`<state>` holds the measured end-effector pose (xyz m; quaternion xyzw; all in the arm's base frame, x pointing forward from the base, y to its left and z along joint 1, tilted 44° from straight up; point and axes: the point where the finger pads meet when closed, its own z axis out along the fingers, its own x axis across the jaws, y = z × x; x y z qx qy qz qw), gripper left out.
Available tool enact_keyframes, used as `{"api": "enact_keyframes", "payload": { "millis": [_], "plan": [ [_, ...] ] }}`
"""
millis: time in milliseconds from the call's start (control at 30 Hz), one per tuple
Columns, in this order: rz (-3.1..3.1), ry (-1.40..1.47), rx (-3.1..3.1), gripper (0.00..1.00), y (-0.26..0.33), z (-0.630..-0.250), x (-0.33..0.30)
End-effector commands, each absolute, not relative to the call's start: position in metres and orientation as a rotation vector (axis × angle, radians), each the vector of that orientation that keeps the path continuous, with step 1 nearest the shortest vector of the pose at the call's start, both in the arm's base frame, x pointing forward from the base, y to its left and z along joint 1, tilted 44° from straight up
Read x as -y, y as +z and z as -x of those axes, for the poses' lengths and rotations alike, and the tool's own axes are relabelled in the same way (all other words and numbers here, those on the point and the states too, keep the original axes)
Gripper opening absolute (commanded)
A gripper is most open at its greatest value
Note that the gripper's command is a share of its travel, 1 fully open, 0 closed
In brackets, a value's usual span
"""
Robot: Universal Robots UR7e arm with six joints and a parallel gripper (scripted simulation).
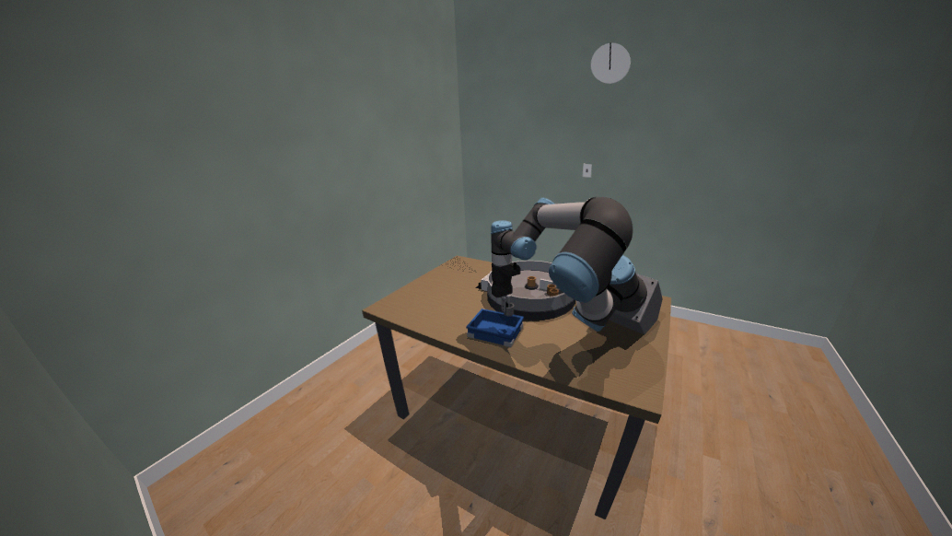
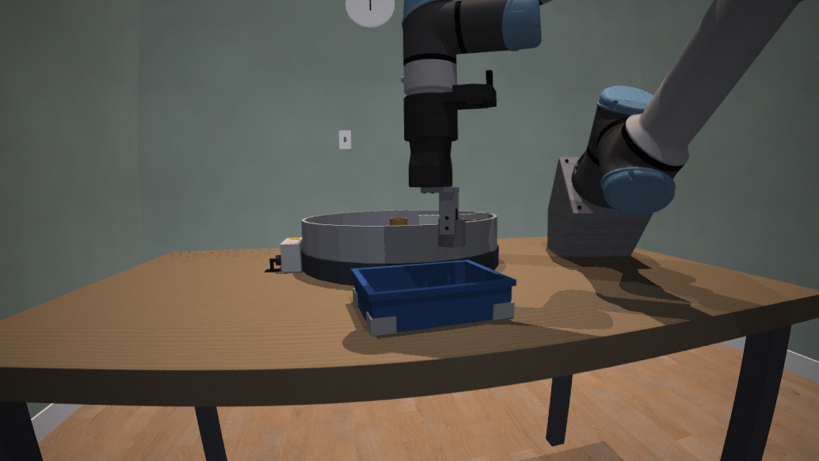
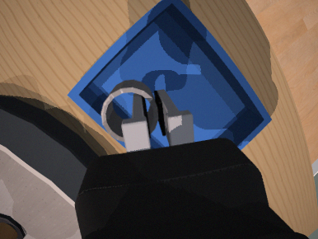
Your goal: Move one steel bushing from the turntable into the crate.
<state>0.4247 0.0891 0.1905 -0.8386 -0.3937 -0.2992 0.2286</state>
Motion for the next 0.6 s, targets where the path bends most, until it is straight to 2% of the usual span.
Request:
{"api": "enact_keyframes", "payload": {
  "millis": [0,567],
  "plan": [
    [2.307,-0.820,1.080,0.00,0.1782,-0.4296,-0.0996],
    [2.305,-0.817,1.075,0.00,0.1732,-0.4330,-0.1041]
  ]
}}
